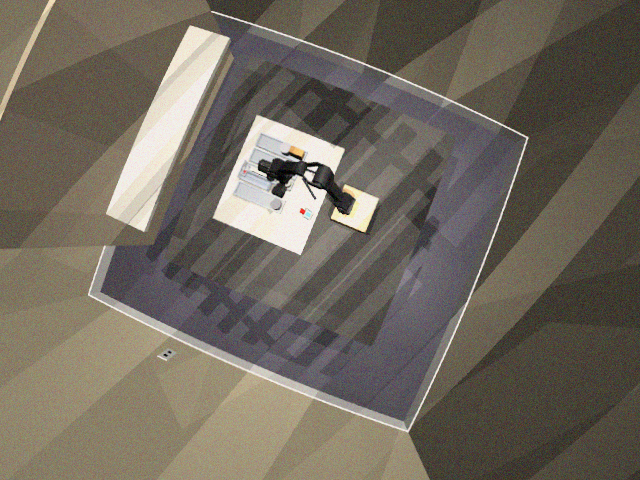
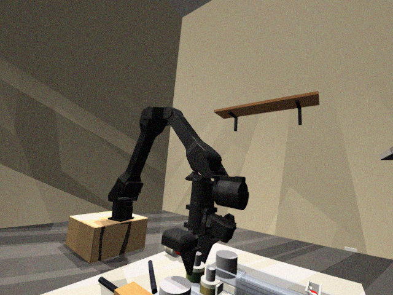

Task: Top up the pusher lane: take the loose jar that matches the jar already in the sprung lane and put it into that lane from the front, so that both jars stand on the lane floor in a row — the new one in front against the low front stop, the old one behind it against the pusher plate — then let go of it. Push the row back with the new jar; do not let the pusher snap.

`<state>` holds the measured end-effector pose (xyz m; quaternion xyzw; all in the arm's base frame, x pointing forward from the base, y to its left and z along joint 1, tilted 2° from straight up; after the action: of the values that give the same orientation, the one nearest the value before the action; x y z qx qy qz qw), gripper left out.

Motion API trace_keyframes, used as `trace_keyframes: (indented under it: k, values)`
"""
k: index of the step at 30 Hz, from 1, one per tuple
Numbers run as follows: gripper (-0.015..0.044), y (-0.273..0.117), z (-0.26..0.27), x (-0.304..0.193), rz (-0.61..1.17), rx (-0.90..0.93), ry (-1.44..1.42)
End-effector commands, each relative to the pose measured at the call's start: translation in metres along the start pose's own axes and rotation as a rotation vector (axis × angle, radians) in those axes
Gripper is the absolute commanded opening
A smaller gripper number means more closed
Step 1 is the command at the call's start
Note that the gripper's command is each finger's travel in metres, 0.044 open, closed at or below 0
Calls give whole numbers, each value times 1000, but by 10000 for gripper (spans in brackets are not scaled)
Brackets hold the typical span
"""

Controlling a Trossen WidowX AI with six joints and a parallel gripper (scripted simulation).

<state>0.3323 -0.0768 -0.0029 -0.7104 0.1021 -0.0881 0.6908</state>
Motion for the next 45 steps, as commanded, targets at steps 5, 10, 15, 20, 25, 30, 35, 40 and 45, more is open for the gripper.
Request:
trace_keyframes:
  k: [5,10,15,20,25,30,35,40,45]
  values:
    - [0,-4,0,11,-35,-1,-2]
    - [0,-4,0,12,-35,-1,-2]
    - [0,-4,0,12,-35,-1,-2]
    - [0,-4,0,13,-35,-1,-2]
    - [0,-4,0,14,-35,-1,-2]
    - [0,-4,0,14,-35,-1,-2]
    - [0,-3,0,14,-35,-1,-2]
    - [0,-1,0,14,-35,-1,-2]
    - [0,1,0,14,-35,-1,-2]
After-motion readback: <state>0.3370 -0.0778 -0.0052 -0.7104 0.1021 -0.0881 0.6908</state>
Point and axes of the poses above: the point midway between the two fingers, 35 mm back from their tips, its own y axis out along the fingers, its own z axis across the jaws, x = y × z, the point moved 1 cm from there along -y, back along the fingers, and after that the axes turned 3 degrees about y, right-handed, at the moved point
